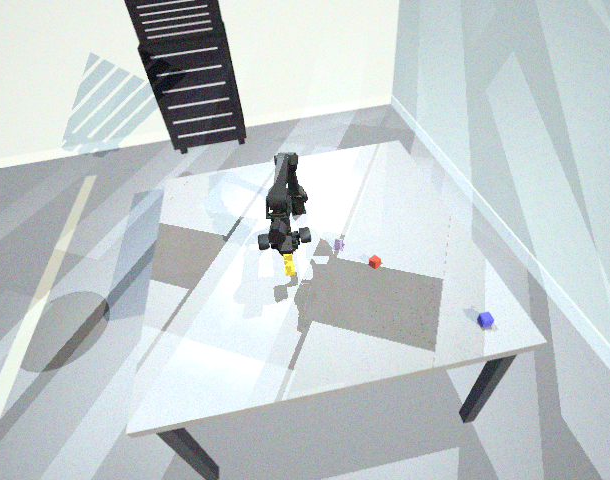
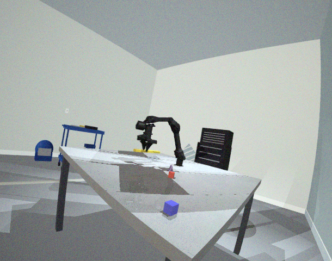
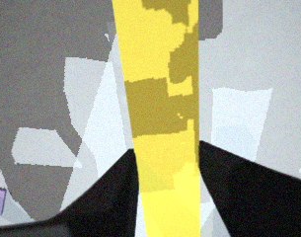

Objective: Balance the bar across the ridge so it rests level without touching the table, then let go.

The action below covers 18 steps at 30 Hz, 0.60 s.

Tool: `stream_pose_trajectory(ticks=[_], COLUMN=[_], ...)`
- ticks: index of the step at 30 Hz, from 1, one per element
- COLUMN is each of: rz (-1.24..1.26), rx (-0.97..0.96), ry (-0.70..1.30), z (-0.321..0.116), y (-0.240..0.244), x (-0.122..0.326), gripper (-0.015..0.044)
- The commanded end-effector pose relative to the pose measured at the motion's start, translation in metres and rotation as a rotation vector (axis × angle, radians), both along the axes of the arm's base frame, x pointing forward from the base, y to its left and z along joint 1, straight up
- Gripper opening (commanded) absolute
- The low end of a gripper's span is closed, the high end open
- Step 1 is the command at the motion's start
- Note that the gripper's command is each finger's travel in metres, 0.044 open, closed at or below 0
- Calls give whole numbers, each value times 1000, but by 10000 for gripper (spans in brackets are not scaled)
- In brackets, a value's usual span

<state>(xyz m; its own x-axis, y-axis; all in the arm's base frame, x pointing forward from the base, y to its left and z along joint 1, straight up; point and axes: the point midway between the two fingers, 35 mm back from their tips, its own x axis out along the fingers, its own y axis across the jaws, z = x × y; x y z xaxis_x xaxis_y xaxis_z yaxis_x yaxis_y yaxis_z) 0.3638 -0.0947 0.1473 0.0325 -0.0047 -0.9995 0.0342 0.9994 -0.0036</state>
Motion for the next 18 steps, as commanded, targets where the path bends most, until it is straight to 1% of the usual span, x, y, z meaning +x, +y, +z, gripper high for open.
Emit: stream_pose_trajectory(ticks=[1, 18], rz=[-29, -165], rx=[-1, 9], ry=[1, 1], z=[0, 0], y=[13, 81], x=[-1, -5], gripper=[0, 0])
